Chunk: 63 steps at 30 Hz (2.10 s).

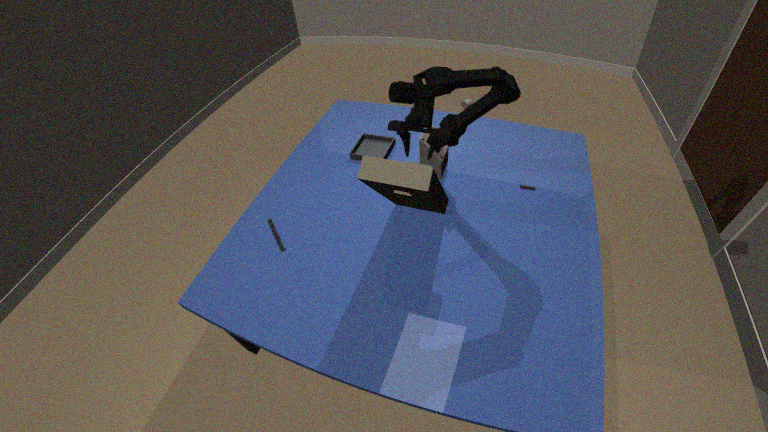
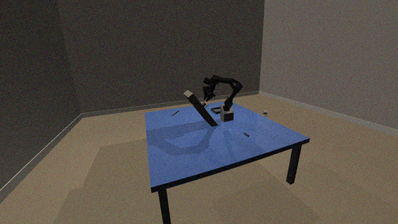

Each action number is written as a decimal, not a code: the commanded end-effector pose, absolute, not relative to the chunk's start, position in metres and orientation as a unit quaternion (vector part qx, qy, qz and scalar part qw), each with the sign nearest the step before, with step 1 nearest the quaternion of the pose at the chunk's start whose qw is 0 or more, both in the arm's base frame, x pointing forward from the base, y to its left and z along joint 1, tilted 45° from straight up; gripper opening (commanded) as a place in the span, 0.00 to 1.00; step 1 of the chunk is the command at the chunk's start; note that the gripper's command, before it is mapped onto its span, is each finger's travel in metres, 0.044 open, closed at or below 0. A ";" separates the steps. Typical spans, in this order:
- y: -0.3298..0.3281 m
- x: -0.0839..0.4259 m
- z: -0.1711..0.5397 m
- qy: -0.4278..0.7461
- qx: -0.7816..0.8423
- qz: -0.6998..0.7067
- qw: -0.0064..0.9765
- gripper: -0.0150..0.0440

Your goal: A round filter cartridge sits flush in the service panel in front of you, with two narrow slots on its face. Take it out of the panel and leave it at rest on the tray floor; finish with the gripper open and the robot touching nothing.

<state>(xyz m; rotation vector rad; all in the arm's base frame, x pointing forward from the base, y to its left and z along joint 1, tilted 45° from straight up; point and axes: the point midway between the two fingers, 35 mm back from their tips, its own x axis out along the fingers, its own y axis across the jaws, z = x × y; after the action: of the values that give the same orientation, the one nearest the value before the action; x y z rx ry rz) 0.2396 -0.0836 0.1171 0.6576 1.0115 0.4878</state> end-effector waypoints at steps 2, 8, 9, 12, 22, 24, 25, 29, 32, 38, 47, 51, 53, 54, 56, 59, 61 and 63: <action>-0.078 0.244 0.112 0.471 0.306 0.226 0.796 0.77; -0.071 0.248 0.107 0.471 0.306 0.226 0.796 0.77; -0.070 0.249 0.106 0.470 0.306 0.226 0.796 0.77; -0.067 0.251 0.103 0.470 0.306 0.227 0.796 0.77; -0.063 0.253 0.098 0.472 0.305 0.227 0.795 0.74; -0.063 0.253 0.098 0.472 0.305 0.227 0.795 0.71; -0.063 0.253 0.098 0.472 0.305 0.227 0.795 0.70; -0.063 0.253 0.098 0.472 0.305 0.227 0.795 0.66; -0.063 0.253 0.098 0.472 0.305 0.227 0.795 0.62; -0.063 0.253 0.098 0.472 0.305 0.227 0.795 0.46; -0.075 0.268 0.113 0.472 0.308 0.227 0.794 0.25; -0.086 0.264 0.121 0.473 0.311 0.222 0.794 0.25; -0.094 0.260 0.127 0.474 0.313 0.218 0.794 0.25; -0.097 0.258 0.130 0.474 0.315 0.217 0.793 0.25; -0.105 0.254 0.137 0.474 0.317 0.214 0.793 0.25; -0.116 0.247 0.147 0.474 0.322 0.209 0.792 0.25; -0.122 0.242 0.154 0.474 0.325 0.207 0.792 0.25; -0.129 0.237 0.161 0.473 0.328 0.205 0.791 0.25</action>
<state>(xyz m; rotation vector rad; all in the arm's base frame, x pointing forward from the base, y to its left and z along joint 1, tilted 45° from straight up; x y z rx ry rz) 0.2452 -0.1152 0.1498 0.6979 1.0208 0.4514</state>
